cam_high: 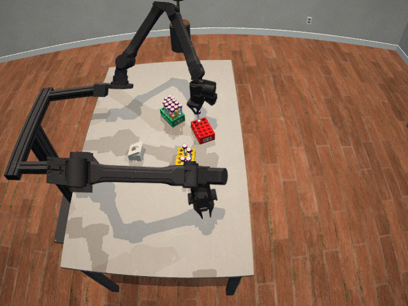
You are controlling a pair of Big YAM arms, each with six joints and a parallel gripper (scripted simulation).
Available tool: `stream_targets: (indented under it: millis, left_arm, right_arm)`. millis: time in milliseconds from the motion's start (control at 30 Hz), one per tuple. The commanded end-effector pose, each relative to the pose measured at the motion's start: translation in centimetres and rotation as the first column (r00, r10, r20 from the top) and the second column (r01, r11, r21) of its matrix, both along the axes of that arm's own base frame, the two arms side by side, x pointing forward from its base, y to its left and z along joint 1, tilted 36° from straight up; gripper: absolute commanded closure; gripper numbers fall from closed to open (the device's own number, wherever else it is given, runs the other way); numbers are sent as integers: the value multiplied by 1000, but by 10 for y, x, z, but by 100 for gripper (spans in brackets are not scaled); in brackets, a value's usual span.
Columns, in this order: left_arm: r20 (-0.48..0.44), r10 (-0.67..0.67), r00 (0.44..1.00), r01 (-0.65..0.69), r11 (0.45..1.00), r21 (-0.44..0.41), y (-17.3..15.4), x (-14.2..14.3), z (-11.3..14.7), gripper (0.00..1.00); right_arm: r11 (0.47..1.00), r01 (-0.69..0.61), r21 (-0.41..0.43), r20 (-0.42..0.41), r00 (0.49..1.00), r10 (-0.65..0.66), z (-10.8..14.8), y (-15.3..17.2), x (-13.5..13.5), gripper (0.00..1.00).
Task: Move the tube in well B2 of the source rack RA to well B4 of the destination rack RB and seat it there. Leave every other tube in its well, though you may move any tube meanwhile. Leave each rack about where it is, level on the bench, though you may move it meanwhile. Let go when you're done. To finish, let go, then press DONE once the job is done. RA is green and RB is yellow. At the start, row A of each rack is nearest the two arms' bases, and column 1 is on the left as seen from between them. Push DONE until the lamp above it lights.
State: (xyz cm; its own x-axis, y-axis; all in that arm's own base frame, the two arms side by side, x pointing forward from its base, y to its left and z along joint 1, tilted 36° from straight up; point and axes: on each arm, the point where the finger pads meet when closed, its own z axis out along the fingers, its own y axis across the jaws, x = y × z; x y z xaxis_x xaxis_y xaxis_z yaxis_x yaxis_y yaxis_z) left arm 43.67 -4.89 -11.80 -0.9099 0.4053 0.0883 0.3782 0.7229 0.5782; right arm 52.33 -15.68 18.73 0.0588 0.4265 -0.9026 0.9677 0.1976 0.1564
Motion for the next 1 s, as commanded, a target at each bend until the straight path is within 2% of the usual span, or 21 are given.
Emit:
stream_targets:
  millis: [0,533,600,633,767,967]
  left_arm:
    - [-21,7,1000,-6,1000,9,11,-4,-12,70]
    - [-21,7,1000,-6,1000,9,11,-4,-12,70]
    - [-34,3,999,-3,1000,13,3,-9,-7,70]
    - [0,-12,1000,12,1000,1,-10,-3,7,70]
    - [34,-11,999,12,1000,-13,-23,13,25,70]
    - [35,-11,999,12,1000,-14,-29,14,34,70]
  right_arm:
    - [1000,-3,-1,29,1000,3,12,2,7,70]
    - [1000,-3,-1,29,1000,3,12,2,7,70]
    - [1000,-3,-1,29,1000,3,12,2,7,70]
    - [1000,-3,-1,29,1000,3,12,2,7,70]
    - [1000,-3,-1,29,1000,3,12,2,7,70]
    - [1000,-3,-1,29,1000,3,12,2,7,70]
